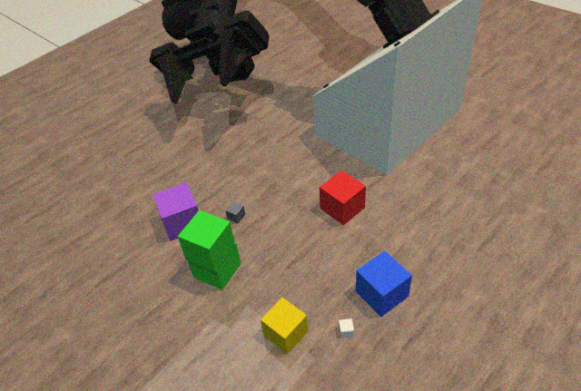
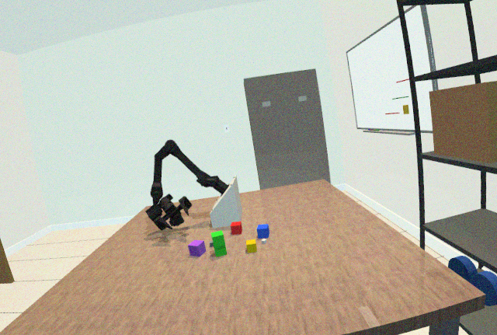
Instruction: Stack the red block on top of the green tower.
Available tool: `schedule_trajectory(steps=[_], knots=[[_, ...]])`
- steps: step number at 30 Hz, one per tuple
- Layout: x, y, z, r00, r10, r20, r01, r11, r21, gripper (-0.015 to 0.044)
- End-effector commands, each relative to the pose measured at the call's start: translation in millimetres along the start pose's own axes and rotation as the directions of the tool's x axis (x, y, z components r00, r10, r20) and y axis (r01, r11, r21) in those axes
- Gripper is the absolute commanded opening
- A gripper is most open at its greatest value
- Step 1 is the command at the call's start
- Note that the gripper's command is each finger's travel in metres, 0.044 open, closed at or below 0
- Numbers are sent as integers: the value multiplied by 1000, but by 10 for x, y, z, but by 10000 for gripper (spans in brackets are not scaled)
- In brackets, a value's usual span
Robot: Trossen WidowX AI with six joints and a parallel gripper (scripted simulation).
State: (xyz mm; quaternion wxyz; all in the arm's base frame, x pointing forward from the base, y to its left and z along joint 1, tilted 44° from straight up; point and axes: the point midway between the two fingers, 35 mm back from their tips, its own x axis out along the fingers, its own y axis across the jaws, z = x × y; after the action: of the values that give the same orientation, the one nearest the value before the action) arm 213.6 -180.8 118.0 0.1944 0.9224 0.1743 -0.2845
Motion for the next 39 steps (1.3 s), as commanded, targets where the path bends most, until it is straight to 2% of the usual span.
schedule_trajectory(steps=[1,12,22,31,39], knots=[[207,-127,8,995,-85,51,89,992,-88,440],[712,-585,45,914,-322,245,385,878,-283,440],[1010,-1036,121,762,-453,463,637,649,-415,440],[1161,-1403,204,592,-460,662,806,350,-478,440],[1230,-1670,269,444,-370,816,885,40,-464,440]])
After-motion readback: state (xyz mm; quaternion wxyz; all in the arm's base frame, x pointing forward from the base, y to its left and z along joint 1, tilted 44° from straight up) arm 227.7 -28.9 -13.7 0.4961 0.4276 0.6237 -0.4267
